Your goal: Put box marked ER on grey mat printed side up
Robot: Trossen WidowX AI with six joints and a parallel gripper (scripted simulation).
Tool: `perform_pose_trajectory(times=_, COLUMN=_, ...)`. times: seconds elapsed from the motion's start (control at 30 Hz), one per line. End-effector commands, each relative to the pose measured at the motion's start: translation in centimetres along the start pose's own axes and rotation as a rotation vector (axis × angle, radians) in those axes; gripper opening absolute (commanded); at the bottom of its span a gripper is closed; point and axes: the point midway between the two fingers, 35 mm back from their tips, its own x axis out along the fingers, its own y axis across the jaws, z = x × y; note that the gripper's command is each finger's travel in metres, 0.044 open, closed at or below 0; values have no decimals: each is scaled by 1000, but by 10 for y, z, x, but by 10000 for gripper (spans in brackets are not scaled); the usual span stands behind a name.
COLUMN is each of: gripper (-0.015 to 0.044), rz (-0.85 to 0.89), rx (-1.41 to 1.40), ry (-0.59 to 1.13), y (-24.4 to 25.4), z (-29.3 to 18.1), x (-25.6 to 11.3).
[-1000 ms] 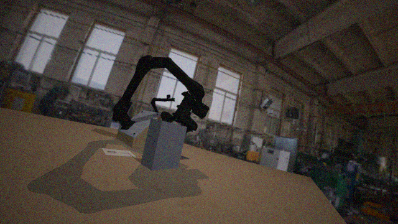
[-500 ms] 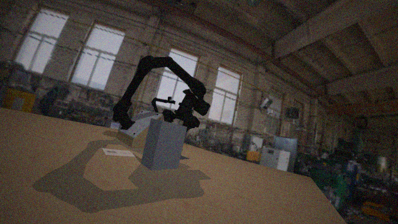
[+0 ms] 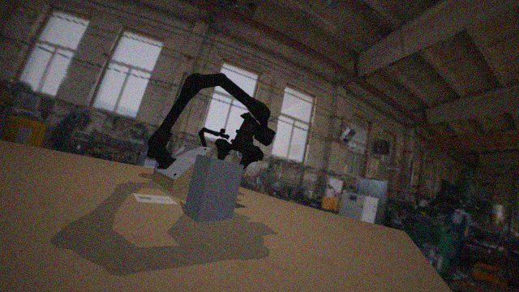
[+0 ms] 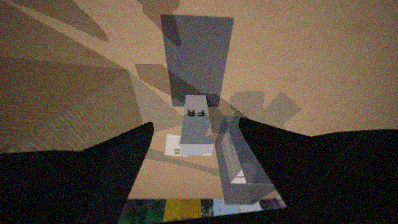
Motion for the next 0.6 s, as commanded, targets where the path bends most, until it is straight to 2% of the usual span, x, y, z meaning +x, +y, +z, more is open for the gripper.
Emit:
perform_pose_trajectory(times=0.0, gripper=440, rz=-6, rx=-12, ry=-7, y=1, z=3, x=-8)
perform_pose_trajectory(times=0.57, gripper=440, rz=-45, rx=-18, ry=-49, y=4, z=0, x=-29)
